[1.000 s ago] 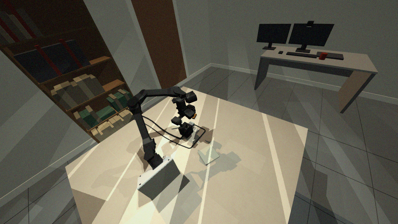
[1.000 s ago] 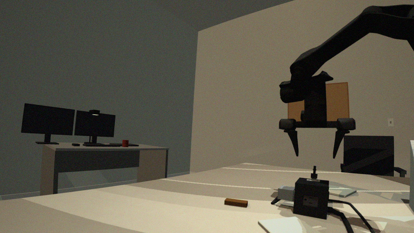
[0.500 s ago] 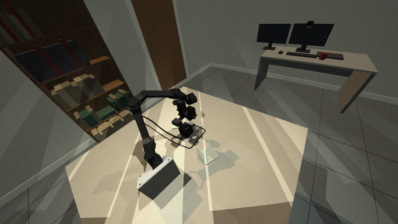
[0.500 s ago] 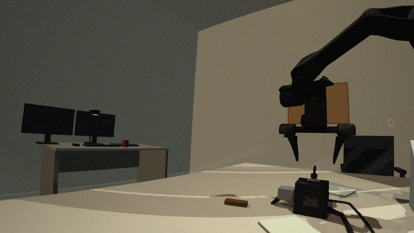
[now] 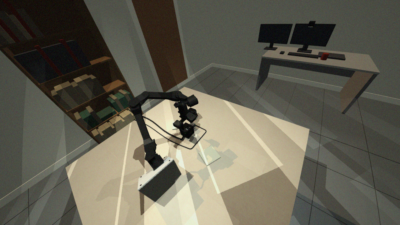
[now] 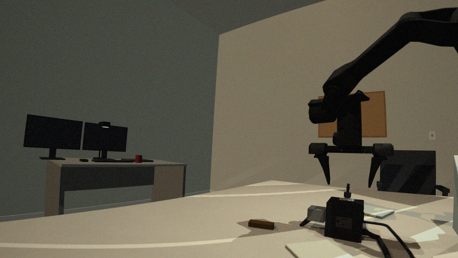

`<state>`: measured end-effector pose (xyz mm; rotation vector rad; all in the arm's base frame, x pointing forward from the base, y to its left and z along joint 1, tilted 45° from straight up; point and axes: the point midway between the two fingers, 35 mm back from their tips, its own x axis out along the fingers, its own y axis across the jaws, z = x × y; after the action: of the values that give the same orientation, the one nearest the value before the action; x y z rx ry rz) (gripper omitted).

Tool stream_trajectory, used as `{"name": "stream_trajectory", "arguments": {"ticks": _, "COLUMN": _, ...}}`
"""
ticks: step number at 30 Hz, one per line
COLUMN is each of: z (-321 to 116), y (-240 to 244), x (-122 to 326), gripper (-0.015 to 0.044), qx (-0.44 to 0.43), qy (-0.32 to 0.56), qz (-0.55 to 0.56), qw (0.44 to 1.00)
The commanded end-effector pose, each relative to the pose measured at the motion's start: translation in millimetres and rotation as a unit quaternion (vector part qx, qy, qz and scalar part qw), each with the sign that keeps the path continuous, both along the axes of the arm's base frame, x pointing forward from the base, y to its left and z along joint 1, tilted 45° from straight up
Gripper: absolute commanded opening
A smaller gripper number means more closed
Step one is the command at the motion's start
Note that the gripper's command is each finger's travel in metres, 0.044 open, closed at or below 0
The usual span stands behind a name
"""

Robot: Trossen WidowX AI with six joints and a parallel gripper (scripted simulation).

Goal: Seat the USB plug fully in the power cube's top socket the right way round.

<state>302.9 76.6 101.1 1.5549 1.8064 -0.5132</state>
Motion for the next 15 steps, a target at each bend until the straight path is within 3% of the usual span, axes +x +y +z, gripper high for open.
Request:
{"name": "stream_trajectory", "arguments": {"ticks": 1, "z": 0.0, "y": 0.0, "x": 0.0, "gripper": 0.0414, "qx": 0.000, "qy": 0.000, "qz": 0.000, "qw": 1.000}}
{"name": "stream_trajectory", "arguments": {"ticks": 15, "z": 0.0, "y": 0.0, "x": 0.0, "gripper": 0.0046, "qx": 0.000, "qy": 0.000, "qz": 0.000, "qw": 1.000}}
